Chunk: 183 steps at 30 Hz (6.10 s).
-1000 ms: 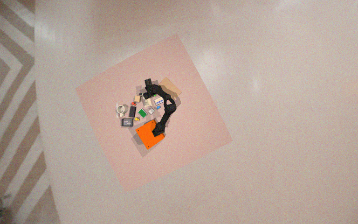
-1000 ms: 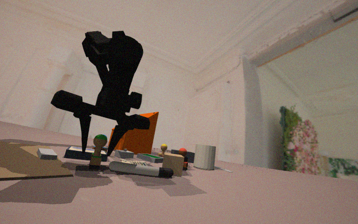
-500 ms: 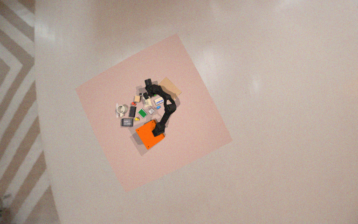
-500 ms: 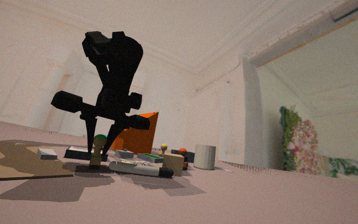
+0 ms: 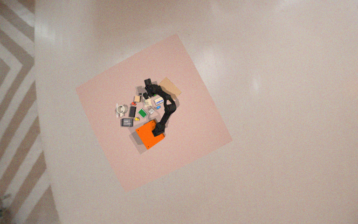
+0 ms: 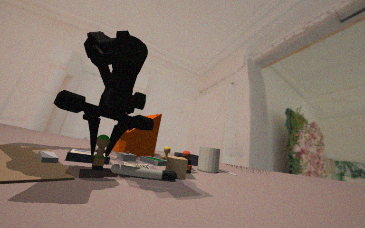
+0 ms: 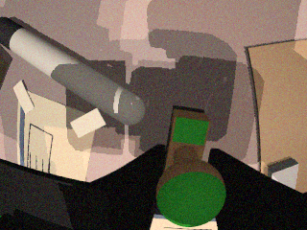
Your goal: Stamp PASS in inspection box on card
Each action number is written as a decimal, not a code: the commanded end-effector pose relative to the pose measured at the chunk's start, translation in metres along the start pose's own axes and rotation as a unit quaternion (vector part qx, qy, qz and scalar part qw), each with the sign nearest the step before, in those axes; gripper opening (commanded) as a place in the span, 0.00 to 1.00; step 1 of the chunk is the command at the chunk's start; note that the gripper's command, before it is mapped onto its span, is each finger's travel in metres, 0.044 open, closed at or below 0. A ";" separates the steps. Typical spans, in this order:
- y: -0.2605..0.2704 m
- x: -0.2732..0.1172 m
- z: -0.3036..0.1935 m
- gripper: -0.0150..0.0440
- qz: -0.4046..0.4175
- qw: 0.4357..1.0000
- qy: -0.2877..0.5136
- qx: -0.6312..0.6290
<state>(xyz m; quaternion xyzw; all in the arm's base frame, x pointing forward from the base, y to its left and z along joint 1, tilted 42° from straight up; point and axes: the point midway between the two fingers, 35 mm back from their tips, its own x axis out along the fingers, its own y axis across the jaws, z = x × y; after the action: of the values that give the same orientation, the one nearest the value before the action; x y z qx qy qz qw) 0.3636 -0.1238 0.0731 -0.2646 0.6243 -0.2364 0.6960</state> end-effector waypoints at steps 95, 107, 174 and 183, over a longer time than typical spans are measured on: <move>0.000 -0.048 0.002 0.25 -0.006 1.000 0.001 0.003; 0.000 -0.054 0.002 0.25 -0.007 1.000 0.001 0.003; 0.203 -0.063 -0.120 0.25 -0.004 1.000 0.003 0.001; 0.204 -0.057 -0.119 0.25 -0.004 1.000 0.003 0.001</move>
<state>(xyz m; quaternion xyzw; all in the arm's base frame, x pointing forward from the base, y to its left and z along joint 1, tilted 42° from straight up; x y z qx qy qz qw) 0.2398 0.0606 -0.0269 -0.2611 0.6237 -0.2402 0.6965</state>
